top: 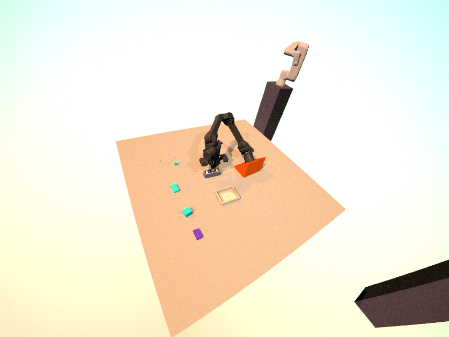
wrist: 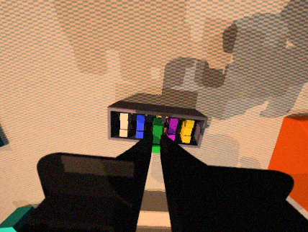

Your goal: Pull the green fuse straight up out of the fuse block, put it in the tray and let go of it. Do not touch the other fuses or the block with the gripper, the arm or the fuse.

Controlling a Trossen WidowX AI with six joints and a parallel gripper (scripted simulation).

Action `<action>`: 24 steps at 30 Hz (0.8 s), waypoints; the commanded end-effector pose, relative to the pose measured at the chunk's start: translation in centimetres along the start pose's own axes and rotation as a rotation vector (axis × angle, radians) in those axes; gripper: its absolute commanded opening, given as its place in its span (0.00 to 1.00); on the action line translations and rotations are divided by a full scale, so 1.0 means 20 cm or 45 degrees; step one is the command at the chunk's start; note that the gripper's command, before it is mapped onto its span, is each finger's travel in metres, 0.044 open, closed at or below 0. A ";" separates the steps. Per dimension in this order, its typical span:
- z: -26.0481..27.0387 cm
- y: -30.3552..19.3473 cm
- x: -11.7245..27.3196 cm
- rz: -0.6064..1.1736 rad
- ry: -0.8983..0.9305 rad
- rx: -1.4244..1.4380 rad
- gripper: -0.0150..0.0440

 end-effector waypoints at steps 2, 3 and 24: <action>0.00 0.00 0.02 0.006 -0.002 -0.008 0.25; 0.00 0.00 0.02 0.006 -0.002 -0.008 0.25; 0.00 0.00 0.10 0.006 -0.001 -0.006 0.25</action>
Point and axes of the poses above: the point midway between the two fingers, 35 mm back from their tips, its own x axis back along the fingers, its own z axis across the jaws, y = z × x, the point moved 10 cm from there along x, back along the fingers, and after that the axes turned 3 degrees about x, right-handed, at the moved point
